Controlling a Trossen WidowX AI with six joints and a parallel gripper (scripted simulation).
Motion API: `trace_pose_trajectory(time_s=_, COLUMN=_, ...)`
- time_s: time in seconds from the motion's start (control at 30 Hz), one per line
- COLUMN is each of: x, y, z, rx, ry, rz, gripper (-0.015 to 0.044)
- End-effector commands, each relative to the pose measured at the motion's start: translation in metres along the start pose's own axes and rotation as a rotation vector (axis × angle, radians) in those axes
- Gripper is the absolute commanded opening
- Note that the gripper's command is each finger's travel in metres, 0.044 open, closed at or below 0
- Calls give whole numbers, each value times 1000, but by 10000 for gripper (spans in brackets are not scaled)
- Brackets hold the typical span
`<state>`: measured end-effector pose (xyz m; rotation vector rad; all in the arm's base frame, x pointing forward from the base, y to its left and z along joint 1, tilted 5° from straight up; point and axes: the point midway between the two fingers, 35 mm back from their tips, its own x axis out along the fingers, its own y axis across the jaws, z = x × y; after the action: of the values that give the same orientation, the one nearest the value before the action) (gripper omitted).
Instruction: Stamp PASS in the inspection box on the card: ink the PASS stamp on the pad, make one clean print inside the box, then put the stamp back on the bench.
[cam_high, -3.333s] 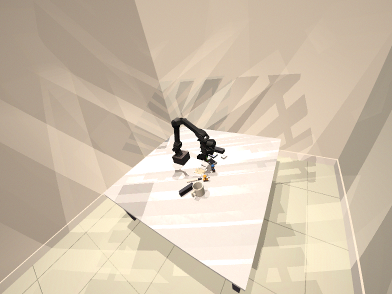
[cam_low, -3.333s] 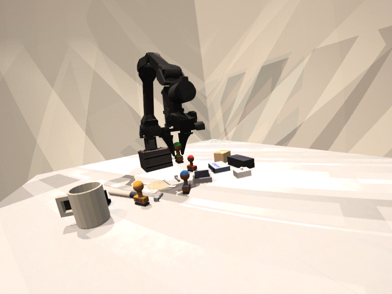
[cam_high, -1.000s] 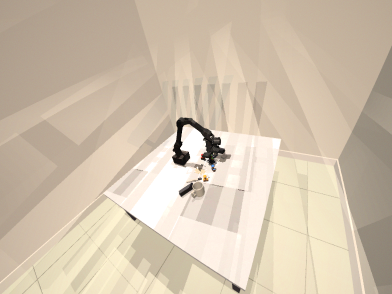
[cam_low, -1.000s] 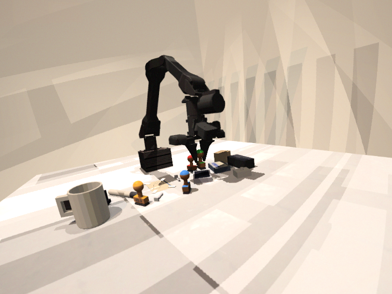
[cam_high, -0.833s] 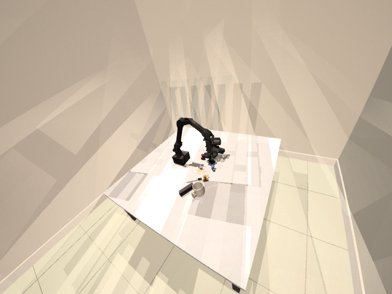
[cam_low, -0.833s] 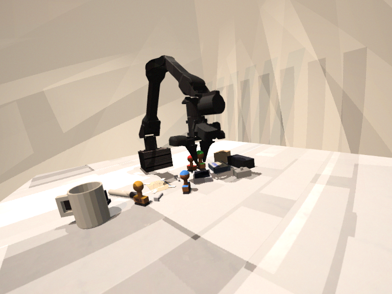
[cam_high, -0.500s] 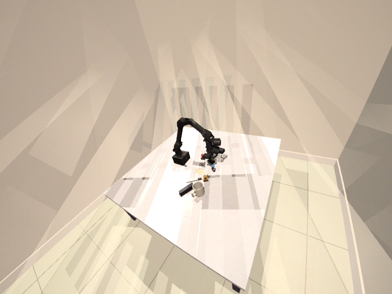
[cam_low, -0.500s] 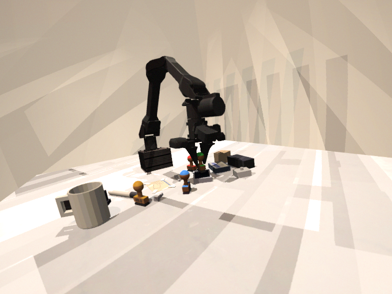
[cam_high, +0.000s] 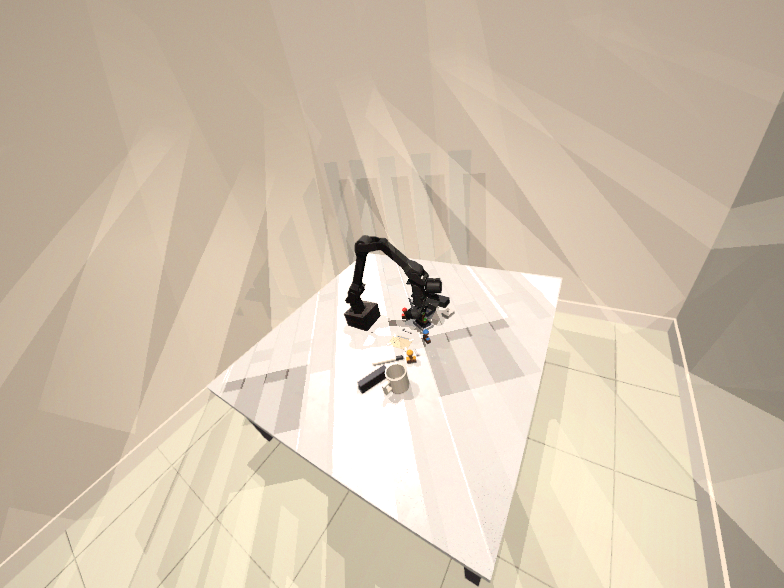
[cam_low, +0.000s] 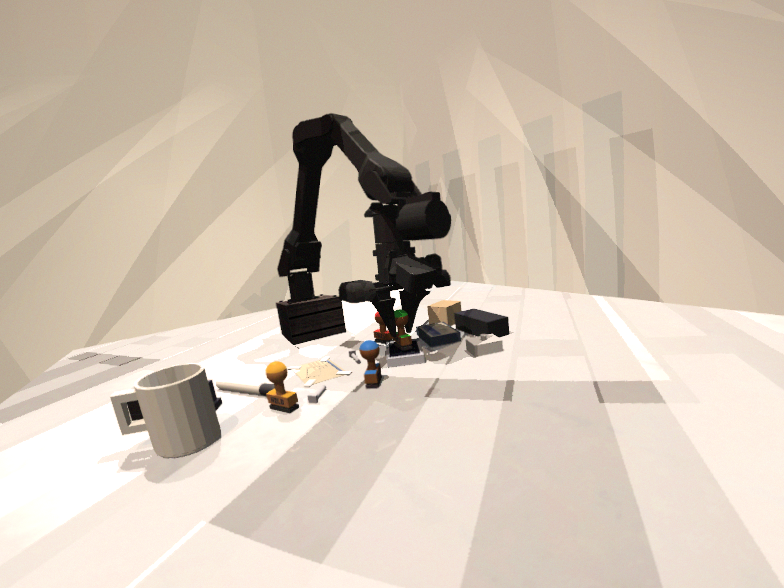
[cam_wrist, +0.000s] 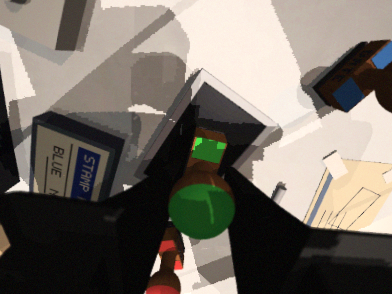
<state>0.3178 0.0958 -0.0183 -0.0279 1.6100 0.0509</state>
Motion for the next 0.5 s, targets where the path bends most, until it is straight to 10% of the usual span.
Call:
trace_pose_trajectory(time_s=0.0, x=1, y=1, z=0, rx=4, ry=1, rz=4, gripper=0)
trace_pose_trajectory(time_s=0.47, x=4, y=1, z=0, rx=0, ry=1, rz=4, gripper=0)
